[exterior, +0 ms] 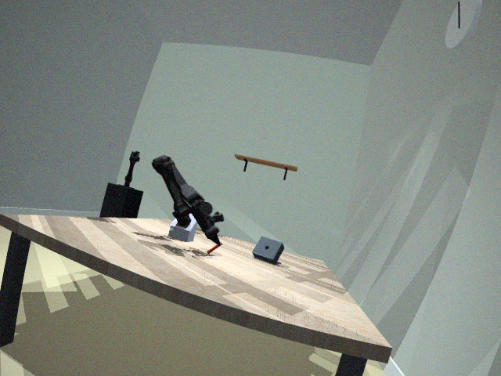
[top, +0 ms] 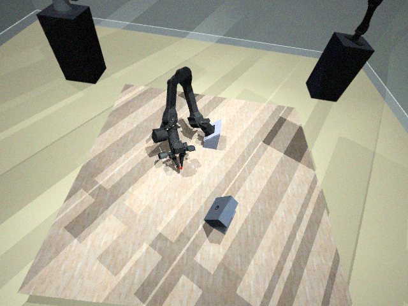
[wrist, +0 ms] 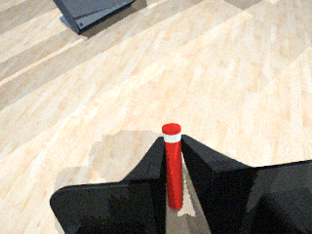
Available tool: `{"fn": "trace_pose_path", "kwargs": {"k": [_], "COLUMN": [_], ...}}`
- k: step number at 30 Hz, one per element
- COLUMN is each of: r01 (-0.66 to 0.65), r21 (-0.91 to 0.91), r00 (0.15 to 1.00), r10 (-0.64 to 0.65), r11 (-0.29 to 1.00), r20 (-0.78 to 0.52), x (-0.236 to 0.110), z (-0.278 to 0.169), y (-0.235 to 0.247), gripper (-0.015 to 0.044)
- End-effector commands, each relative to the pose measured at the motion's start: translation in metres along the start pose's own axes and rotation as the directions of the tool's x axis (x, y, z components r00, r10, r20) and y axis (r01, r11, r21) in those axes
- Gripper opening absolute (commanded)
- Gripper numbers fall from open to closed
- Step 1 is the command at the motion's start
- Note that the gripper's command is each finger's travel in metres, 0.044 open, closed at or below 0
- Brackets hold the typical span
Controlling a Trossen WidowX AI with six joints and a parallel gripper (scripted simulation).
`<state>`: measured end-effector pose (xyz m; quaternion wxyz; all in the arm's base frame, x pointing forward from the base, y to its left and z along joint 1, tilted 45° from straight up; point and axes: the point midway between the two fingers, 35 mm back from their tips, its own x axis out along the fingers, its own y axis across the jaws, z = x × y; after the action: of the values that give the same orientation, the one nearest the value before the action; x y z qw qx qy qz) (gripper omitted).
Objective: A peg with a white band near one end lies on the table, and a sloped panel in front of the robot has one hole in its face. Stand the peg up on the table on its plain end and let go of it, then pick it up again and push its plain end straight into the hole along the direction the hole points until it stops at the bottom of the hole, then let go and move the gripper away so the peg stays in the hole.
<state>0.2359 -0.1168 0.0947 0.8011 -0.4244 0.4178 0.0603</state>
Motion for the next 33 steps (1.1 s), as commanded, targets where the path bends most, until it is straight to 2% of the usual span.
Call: {"fn": "trace_pose_path", "kwargs": {"k": [1,33], "r01": [0.0,0.001], "r21": [-0.005,-0.009], "r00": [0.999,0.953], "r10": [0.0,0.002], "r11": [1.0,1.0], "r20": [0.034,0.304], "x": [-0.002,-0.019], "z": [-0.001,-0.014], "y": [0.001,0.001], "gripper": [0.0049,0.0049]}}
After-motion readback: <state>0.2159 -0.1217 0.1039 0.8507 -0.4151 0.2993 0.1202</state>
